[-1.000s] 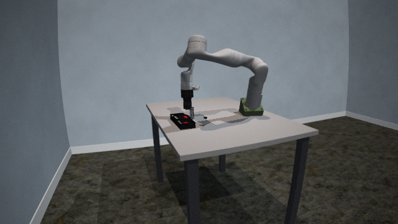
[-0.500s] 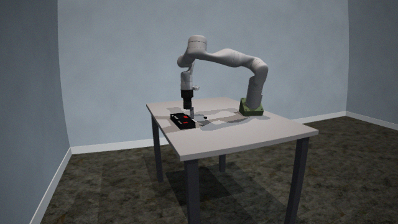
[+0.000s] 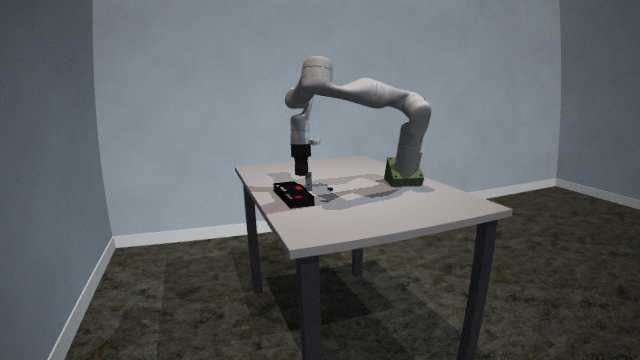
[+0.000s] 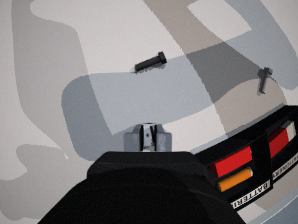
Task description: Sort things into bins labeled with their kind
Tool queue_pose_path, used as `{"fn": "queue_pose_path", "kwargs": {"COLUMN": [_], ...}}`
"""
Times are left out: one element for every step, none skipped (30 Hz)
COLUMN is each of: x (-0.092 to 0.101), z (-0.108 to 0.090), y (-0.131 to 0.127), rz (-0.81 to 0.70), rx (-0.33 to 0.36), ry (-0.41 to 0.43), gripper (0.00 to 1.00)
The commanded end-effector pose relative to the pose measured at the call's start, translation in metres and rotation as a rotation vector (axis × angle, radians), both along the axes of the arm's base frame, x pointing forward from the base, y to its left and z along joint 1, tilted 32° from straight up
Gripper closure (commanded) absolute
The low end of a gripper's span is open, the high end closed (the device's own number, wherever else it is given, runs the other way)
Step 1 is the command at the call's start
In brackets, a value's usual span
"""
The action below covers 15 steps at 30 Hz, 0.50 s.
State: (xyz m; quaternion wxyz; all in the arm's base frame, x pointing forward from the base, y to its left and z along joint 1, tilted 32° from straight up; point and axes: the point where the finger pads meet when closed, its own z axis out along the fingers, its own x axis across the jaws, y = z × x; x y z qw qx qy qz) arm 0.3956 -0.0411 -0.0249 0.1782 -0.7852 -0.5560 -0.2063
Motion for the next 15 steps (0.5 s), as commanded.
{"fn": "queue_pose_path", "kwargs": {"x": [0.002, 0.002, 0.002, 0.002, 0.002, 0.002, 0.002, 0.002, 0.002, 0.002, 0.001, 0.001, 0.000, 0.000, -0.001], "z": [-0.001, -0.001, -0.001, -0.001, -0.001, -0.001, -0.001, -0.001, -0.001, -0.001, 0.004, 0.008, 0.010, 0.013, 0.016], "y": [0.000, 0.000, 0.000, 0.000, 0.000, 0.000, 0.000, 0.000, 0.000, 0.000, -0.003, -0.005, -0.007, -0.008, -0.010], "rz": [0.000, 0.000, 0.000, 0.000, 0.000, 0.000, 0.000, 0.000, 0.000, 0.000, 0.001, -0.004, -0.004, -0.004, -0.004], "rx": [-0.001, -0.001, -0.001, -0.001, -0.001, -0.001, -0.001, -0.001, -0.001, -0.001, 0.000, 0.002, 0.002, 0.002, 0.002], "ry": [-0.003, -0.003, -0.003, -0.003, -0.003, -0.003, -0.003, -0.003, -0.003, -0.003, -0.002, 0.000, 0.000, 0.000, 0.000], "gripper": [0.68, 0.68, 0.68, 0.68, 0.68, 0.68, 0.68, 0.68, 0.68, 0.68, 0.68, 0.68, 0.68, 0.68, 0.68]}}
